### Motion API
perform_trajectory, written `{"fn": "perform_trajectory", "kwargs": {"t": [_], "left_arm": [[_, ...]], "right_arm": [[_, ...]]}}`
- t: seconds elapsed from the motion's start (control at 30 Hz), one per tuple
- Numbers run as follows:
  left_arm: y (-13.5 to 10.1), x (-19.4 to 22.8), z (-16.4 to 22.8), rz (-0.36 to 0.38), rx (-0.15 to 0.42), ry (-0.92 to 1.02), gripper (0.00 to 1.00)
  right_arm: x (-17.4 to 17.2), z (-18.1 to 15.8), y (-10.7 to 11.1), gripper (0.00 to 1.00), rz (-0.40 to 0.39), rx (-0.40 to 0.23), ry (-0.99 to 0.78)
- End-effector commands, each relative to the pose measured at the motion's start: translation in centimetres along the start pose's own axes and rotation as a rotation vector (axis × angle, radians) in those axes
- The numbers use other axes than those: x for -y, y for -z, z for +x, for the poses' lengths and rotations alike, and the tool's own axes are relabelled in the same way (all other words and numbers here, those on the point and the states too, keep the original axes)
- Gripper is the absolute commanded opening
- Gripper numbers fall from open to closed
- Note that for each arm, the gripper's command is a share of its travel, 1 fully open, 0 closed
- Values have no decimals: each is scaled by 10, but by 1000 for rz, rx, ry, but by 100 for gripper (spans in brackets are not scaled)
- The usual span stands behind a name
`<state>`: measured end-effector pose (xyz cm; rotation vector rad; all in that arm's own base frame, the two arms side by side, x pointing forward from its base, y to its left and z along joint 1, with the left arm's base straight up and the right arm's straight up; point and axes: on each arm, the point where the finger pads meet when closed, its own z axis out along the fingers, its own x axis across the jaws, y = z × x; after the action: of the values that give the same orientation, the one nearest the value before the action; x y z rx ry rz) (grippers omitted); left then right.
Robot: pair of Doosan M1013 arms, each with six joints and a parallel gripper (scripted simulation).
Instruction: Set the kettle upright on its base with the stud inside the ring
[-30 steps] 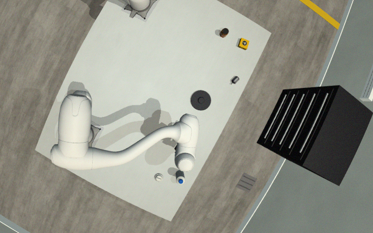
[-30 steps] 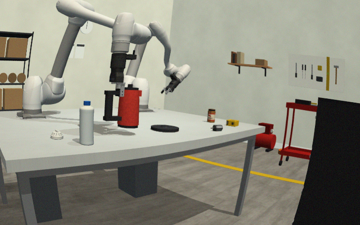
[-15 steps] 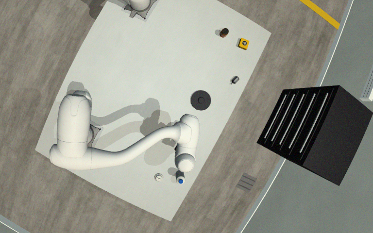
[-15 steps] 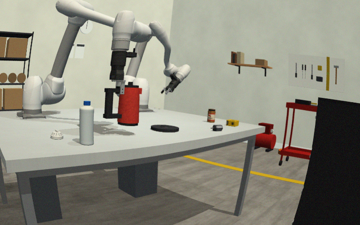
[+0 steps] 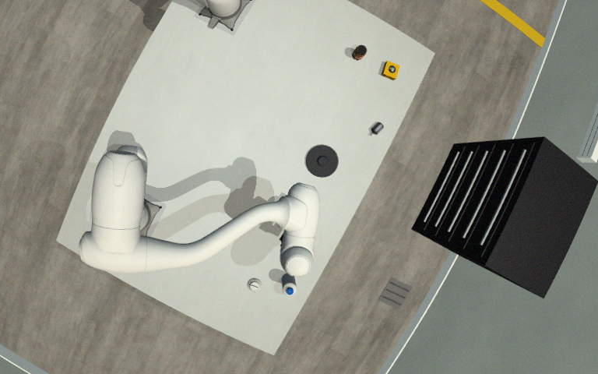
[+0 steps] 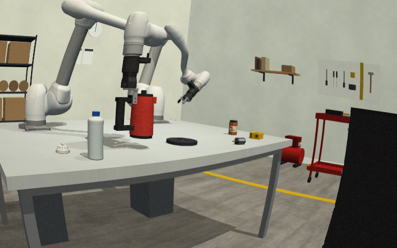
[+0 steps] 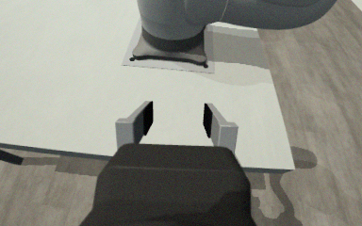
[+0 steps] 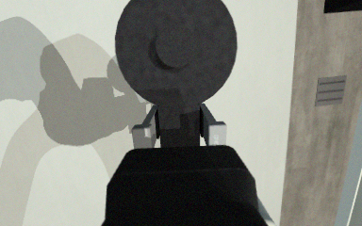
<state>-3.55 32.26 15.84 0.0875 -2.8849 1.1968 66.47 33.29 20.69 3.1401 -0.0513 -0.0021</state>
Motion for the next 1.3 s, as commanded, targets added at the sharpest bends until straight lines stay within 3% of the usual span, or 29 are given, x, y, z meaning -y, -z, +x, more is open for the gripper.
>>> {"fn": "perform_trajectory", "kwargs": {"t": [0.0, 1.27], "left_arm": [[0, 0, 0, -1, 0, 0, 100], [0, 0, 0, -1, 0, 0, 100]], "right_arm": [[0, 0, 1, 0, 1, -1, 0], [4, 0, 1, 0, 1, -1, 0]]}}
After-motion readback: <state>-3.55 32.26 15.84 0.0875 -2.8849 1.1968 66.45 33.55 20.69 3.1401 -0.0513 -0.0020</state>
